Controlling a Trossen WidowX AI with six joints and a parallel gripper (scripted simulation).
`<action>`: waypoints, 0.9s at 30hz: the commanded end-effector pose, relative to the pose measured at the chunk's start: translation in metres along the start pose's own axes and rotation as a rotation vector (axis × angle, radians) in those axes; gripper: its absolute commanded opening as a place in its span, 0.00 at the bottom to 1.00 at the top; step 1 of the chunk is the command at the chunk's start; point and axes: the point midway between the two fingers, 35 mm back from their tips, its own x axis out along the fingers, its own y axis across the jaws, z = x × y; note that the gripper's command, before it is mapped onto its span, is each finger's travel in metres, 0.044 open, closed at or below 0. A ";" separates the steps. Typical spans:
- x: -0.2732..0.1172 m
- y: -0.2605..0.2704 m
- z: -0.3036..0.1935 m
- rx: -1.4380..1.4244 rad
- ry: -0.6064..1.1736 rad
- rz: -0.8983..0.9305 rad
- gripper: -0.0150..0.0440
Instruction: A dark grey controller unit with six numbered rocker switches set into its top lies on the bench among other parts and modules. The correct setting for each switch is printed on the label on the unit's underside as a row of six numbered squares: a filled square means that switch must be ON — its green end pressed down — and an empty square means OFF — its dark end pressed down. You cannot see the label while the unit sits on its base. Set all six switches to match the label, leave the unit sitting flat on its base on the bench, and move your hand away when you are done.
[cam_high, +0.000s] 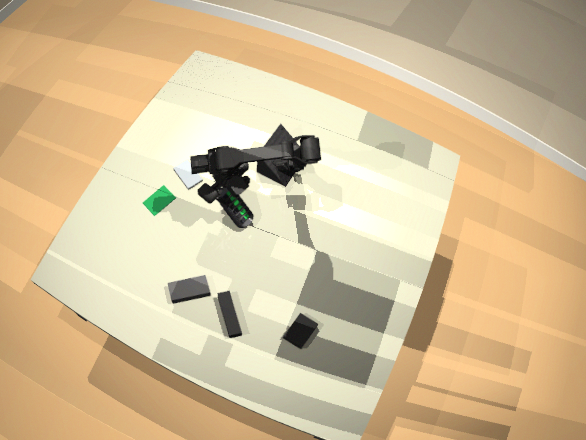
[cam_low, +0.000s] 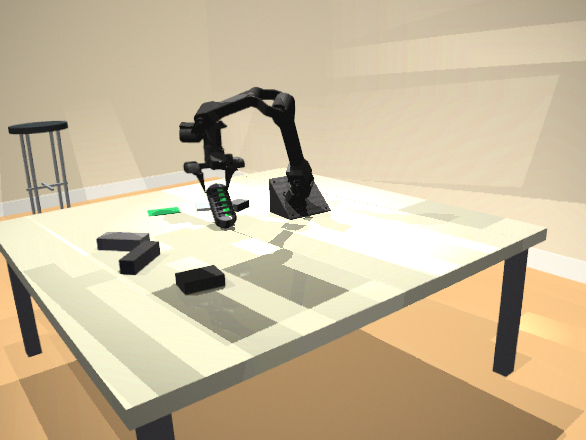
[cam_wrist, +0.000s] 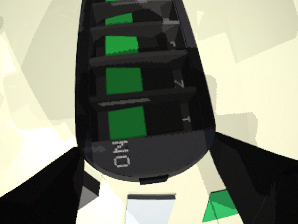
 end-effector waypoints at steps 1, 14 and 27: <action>0.001 0.001 -0.005 0.000 0.005 -0.001 0.82; 0.008 0.001 -0.013 0.000 0.005 -0.001 0.82; 0.015 0.001 -0.020 0.000 0.005 -0.001 0.82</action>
